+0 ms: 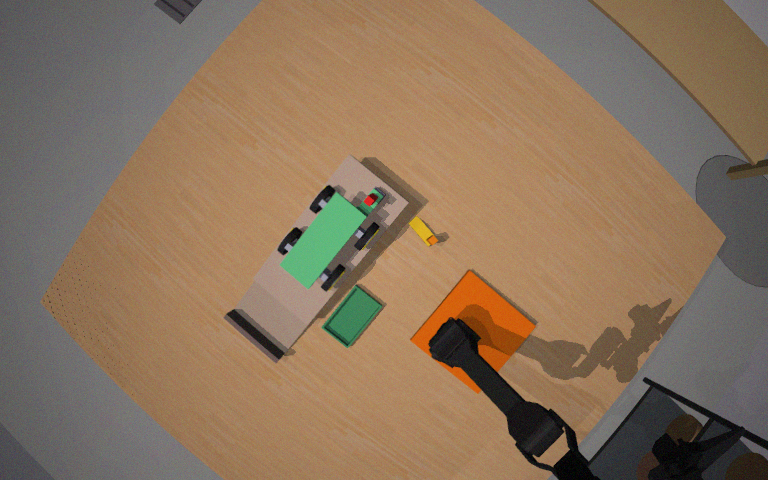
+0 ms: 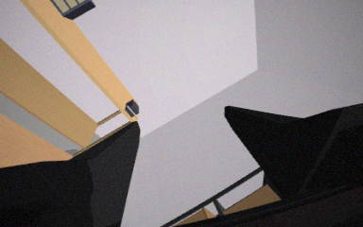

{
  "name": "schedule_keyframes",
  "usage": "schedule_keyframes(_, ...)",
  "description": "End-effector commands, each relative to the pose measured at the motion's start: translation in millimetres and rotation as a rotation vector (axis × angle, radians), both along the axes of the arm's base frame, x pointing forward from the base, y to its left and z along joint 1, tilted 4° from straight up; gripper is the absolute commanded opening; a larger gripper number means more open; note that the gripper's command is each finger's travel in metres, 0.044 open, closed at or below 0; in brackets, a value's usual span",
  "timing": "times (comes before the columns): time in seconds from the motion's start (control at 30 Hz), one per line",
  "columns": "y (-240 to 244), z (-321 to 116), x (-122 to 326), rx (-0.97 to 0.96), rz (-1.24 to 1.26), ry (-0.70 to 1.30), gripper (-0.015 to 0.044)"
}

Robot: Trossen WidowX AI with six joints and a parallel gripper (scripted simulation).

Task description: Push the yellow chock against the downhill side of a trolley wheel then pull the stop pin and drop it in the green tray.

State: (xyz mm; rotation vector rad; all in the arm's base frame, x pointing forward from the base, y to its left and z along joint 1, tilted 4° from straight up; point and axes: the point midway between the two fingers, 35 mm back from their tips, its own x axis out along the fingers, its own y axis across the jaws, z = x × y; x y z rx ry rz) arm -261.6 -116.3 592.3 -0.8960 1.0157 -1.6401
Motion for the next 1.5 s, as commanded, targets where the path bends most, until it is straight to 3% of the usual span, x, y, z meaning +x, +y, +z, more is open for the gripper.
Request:
schedule_keyframes(0.0, 0.1, 0.7, 0.6, 0.001, -0.003, 0.011, 0.0374)
schedule_keyframes(0.07, 1.3, 6.4, 5.4, 0.009, -0.027, 0.103, 0.0321)
schedule_keyframes(0.23, 5.9, 33.9, 33.1, 0.053, -0.151, 0.544, 0.0190)
schedule_keyframes(0.6, 10.5, 82.7, 118.6, 0.186, -0.467, 1.521, 0.0190)
schedule_keyframes(0.9, 2.0, 98.5, 206.8, 0.311, -0.771, 2.289, 0.0190)
schedule_keyframes(1.23, -25.1, 78.6, 320.0, 0.391, -1.227, 3.079, 0.0190)
schedule_keyframes(1.47, -47.0, 46.0, 377.3, 0.365, -1.556, 3.503, 0.0190)
